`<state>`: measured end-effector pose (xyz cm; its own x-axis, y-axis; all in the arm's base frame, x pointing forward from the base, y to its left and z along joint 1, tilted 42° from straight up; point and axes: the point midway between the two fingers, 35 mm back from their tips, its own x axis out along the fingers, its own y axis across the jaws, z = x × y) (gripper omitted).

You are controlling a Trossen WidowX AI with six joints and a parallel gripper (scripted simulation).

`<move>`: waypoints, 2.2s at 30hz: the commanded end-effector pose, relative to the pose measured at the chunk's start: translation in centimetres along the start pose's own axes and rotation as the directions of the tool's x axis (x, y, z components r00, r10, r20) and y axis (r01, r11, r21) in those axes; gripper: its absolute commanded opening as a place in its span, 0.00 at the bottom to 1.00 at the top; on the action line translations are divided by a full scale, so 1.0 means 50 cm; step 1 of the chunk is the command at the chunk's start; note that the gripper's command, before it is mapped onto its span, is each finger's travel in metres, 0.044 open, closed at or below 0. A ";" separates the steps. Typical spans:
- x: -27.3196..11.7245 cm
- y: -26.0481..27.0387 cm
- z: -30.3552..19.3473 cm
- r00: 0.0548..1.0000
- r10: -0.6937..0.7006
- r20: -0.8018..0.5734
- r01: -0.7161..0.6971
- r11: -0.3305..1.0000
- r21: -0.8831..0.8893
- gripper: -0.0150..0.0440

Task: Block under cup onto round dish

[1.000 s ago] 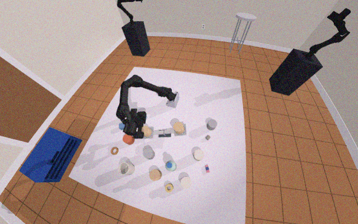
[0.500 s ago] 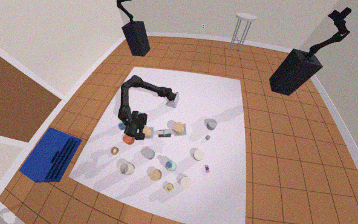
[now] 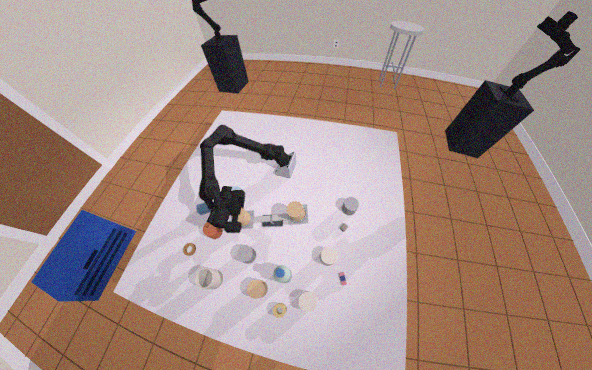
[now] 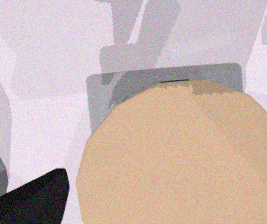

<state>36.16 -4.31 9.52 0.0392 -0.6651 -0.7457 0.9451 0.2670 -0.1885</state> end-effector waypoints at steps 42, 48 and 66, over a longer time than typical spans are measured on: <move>-0.003 0.001 0.001 1.000 0.003 0.005 -0.003 1.000 -0.015 0.25; -0.018 0.003 0.001 1.000 0.007 0.005 -0.007 1.000 -0.020 0.25; -0.066 0.007 0.001 1.000 0.019 0.007 -0.019 0.999 -0.034 0.25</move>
<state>35.93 -2.32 11.23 0.0403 -0.6625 -0.7480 0.9279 0.3025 -0.2179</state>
